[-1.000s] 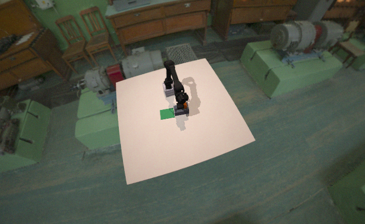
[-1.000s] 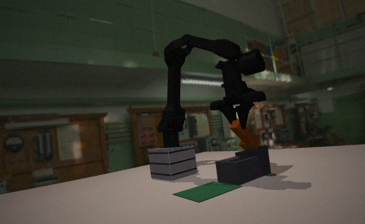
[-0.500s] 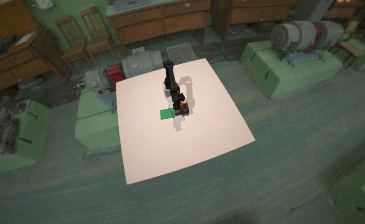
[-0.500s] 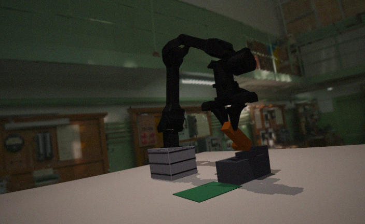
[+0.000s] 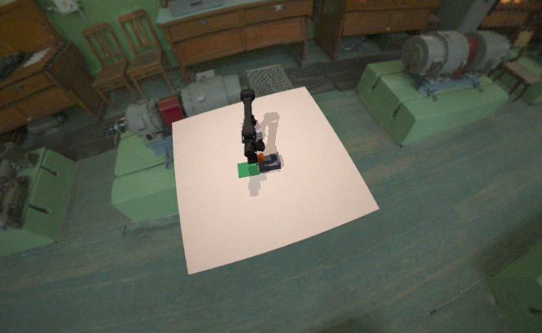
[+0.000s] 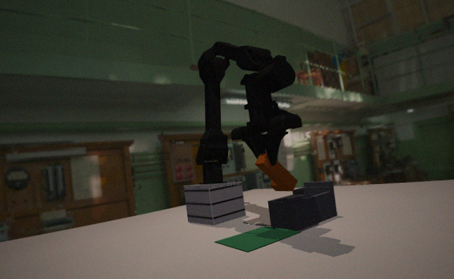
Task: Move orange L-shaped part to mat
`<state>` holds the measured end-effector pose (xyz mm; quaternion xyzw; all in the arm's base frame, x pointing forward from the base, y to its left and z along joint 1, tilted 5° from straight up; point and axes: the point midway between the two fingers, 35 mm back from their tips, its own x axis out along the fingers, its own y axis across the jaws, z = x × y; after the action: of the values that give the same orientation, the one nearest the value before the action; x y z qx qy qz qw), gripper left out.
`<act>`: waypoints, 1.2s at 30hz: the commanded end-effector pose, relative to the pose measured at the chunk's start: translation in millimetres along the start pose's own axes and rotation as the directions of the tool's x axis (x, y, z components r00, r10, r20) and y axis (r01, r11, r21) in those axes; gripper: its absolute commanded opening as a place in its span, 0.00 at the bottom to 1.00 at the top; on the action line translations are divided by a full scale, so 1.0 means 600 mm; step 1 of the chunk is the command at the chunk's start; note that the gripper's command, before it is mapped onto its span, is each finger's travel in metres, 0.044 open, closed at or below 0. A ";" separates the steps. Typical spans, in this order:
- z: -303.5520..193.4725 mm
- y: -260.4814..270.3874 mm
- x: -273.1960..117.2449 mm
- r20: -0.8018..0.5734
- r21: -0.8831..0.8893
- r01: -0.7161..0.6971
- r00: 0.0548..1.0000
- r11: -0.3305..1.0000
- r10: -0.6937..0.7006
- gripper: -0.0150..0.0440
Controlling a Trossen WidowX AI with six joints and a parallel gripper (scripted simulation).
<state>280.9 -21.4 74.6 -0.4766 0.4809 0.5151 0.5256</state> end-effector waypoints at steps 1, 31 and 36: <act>-0.028 0.002 0.000 -0.004 -0.005 0.001 1.000 1.000 -0.001 0.25; -0.125 0.012 0.024 -0.009 -0.005 0.000 1.000 1.000 0.000 0.25; -0.125 0.012 0.037 -0.009 -0.005 0.000 1.000 1.000 0.000 0.25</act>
<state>272.7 -93.9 51.4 -0.4786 0.4822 0.5136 0.5241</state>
